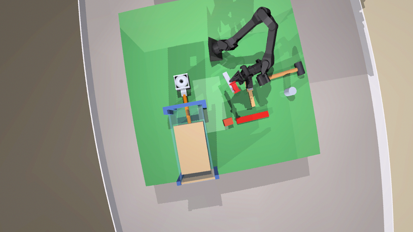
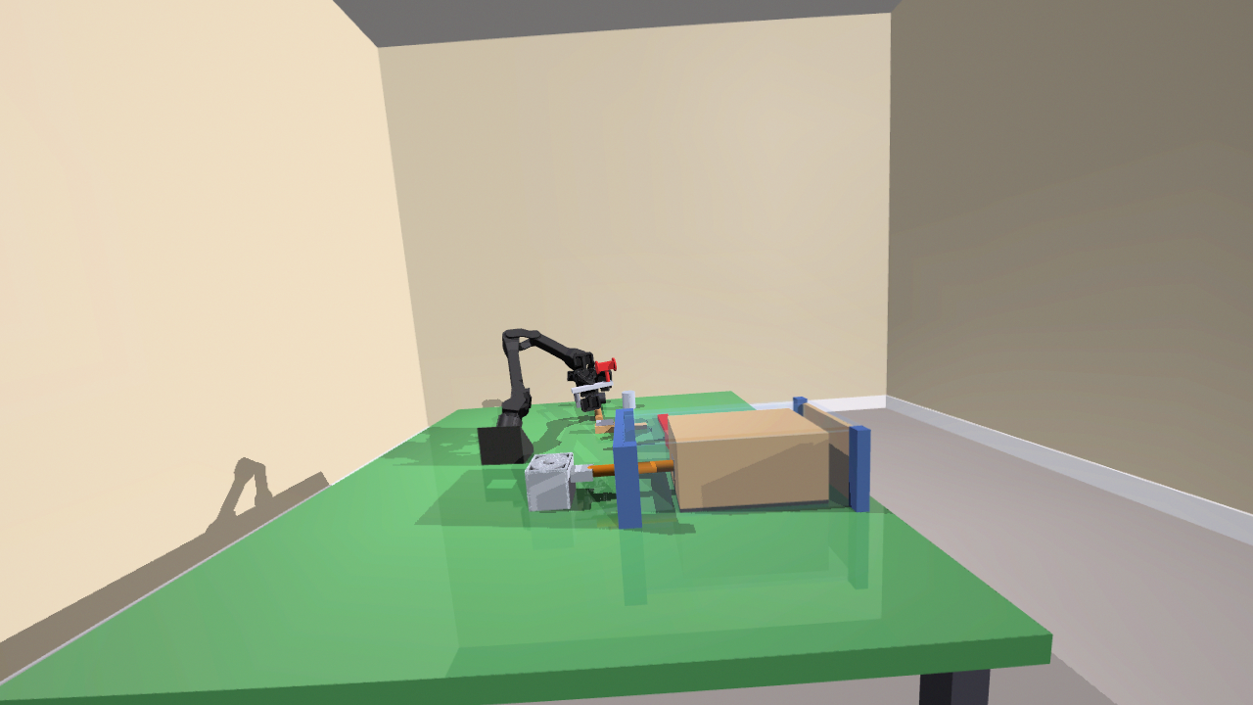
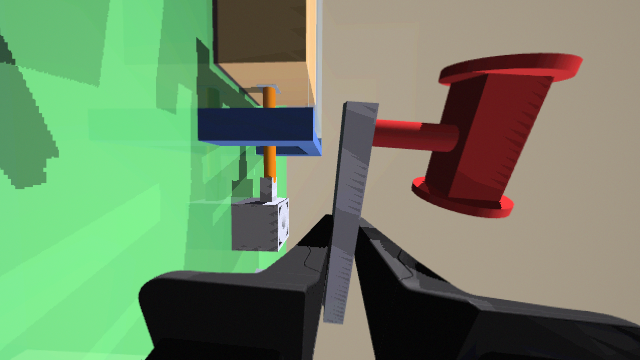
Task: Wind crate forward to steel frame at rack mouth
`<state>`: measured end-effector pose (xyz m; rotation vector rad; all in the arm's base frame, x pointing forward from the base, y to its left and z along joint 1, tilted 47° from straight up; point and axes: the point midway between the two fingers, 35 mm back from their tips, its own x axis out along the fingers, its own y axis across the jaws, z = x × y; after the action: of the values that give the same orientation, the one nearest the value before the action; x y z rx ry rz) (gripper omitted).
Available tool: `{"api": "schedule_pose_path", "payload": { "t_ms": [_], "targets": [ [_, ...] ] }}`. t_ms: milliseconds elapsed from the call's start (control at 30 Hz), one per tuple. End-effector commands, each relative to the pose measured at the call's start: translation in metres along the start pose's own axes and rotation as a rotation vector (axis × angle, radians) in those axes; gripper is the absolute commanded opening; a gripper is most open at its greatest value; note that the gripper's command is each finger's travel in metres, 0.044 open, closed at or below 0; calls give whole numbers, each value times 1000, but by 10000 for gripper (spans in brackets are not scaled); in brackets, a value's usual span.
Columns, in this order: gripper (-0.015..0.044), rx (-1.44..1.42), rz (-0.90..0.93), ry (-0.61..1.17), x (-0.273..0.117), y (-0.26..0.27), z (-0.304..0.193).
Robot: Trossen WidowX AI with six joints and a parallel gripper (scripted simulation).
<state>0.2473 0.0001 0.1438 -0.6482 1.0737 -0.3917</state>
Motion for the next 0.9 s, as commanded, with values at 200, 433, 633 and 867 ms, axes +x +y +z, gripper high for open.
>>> {"api": "schedule_pose_path", "payload": {
  "t_ms": [200, 433, 633, 867],
  "targets": [
    [0, 13, 21, 24, 31, 10, 4],
    [0, 41, 49, 48, 75, 20, 2],
    [0, 59, 66, 59, 112, 24, -4],
    [0, 54, 68, 64, 152, 22, -15]
  ]
}}
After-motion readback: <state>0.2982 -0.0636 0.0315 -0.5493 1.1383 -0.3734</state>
